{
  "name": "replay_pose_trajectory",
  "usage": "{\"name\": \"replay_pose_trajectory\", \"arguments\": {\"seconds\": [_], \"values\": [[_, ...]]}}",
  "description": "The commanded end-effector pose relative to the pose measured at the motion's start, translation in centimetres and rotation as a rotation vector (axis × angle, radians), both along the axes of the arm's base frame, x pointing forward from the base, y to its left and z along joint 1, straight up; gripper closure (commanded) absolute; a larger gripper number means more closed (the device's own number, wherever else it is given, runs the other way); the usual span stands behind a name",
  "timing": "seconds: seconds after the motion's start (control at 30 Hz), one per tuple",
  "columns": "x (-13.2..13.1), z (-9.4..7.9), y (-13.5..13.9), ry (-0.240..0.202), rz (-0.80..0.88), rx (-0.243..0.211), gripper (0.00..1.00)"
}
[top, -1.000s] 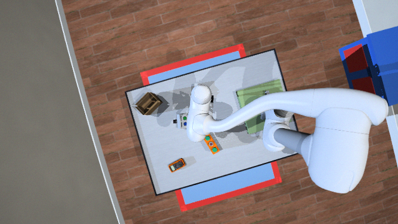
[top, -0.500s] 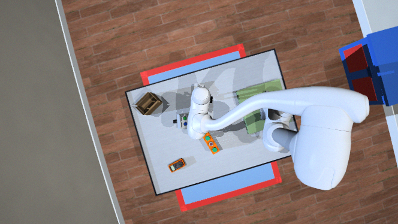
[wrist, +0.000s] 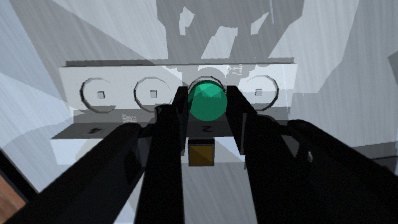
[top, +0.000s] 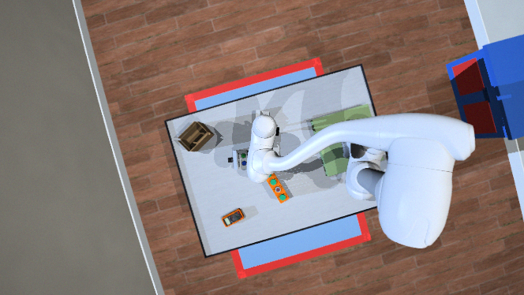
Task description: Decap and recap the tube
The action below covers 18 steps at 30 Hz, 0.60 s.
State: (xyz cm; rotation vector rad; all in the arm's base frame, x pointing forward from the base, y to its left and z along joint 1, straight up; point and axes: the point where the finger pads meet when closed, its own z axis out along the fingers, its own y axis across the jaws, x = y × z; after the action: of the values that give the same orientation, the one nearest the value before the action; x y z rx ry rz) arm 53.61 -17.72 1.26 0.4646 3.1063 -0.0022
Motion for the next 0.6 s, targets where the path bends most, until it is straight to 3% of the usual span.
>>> {"name": "replay_pose_trajectory", "arguments": {"seconds": [0.0,0.57], "values": [[-0.05,-0.23,-0.01,-0.001,0.000,0.002,0.70],[-0.20,-0.56,0.01,0.000,0.000,0.002,0.70]]}}
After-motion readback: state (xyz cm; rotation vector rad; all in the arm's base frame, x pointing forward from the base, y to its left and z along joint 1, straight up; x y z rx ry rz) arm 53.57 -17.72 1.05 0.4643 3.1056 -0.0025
